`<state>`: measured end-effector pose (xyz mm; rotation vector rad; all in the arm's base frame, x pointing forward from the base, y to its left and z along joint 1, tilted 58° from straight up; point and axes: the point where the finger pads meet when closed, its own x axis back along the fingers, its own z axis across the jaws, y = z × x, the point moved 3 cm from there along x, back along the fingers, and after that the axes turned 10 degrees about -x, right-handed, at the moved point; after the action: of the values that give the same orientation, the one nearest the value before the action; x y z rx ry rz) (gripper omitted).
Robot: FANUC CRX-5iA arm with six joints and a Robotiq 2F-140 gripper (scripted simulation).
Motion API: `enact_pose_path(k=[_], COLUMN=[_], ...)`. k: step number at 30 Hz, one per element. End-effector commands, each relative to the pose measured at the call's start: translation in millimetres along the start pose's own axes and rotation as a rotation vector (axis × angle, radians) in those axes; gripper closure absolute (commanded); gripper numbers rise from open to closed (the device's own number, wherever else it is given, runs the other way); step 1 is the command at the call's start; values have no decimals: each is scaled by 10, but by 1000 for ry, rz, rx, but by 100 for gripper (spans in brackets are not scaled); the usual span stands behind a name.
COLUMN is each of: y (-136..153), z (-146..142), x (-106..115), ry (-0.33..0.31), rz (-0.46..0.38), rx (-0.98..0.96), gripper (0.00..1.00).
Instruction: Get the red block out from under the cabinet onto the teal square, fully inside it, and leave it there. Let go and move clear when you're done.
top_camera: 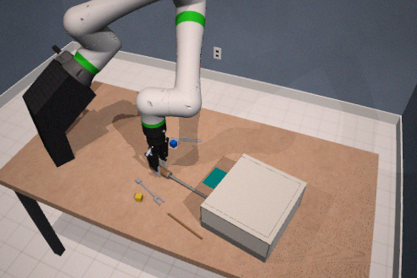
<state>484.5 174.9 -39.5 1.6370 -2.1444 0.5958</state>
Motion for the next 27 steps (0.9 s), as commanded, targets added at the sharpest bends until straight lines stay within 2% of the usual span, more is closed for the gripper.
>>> enact_pose_path(k=[1,27], y=[-1,-66], z=[2,-10], x=[2,2], ry=[0,0], rz=[0,0], rx=[0,0], gripper=[100,100])
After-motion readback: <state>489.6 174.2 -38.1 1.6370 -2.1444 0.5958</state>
